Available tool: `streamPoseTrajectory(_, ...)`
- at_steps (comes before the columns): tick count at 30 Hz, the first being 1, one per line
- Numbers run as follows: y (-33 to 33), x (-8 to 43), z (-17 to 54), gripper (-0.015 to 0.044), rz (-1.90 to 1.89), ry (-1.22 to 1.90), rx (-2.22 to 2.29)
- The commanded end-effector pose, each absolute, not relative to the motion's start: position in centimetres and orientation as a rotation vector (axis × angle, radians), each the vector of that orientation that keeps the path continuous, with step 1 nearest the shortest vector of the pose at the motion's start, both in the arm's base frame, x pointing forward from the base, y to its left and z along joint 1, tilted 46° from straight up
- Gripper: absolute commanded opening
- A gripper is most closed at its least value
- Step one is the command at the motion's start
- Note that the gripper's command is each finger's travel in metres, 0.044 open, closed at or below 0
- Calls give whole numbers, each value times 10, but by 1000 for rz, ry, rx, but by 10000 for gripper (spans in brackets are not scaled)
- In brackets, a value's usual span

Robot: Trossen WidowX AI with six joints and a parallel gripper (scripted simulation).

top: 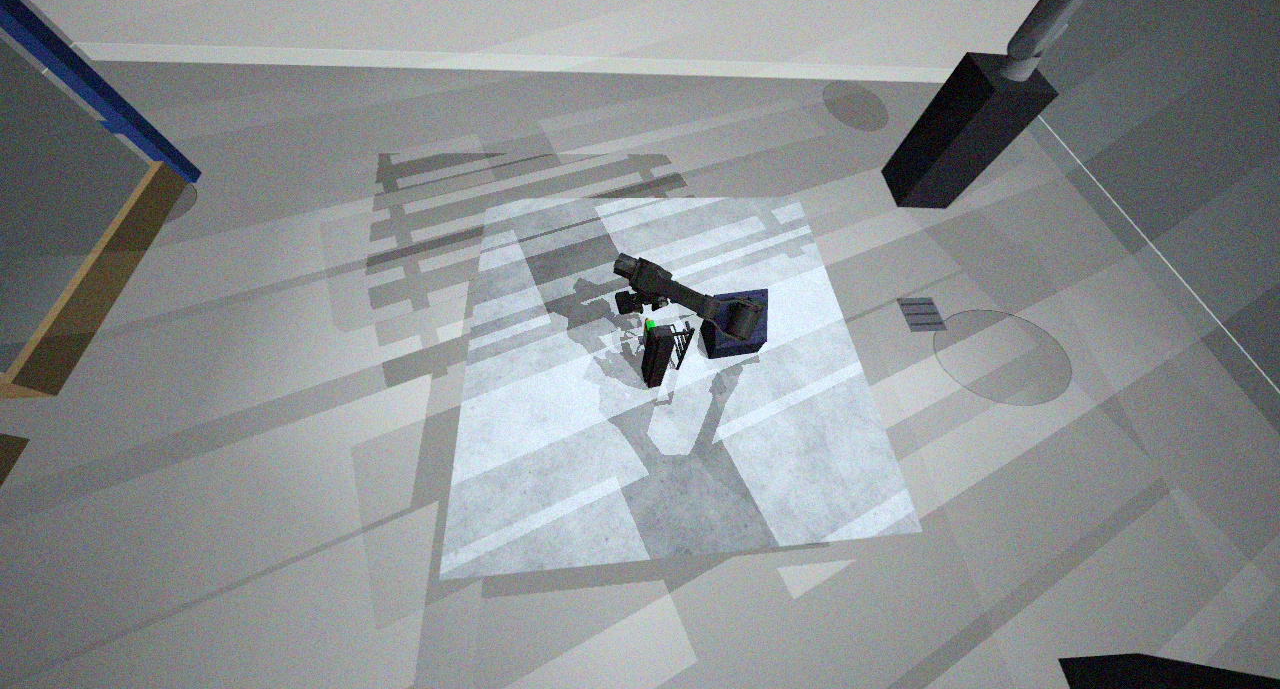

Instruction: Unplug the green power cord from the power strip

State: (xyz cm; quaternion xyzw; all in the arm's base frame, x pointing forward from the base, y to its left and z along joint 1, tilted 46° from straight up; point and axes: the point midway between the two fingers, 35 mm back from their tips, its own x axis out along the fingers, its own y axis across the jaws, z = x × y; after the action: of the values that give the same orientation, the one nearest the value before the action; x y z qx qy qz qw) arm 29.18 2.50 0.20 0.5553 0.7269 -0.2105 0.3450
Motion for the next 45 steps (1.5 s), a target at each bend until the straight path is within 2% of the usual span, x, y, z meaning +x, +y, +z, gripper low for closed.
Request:
streamPoseTrajectory(1, 27, 289, 3, 160, -582, 1915, 1527)
streamPoseTrajectory(45, 57, 280, 28, 160, -581, 1917, 1528)
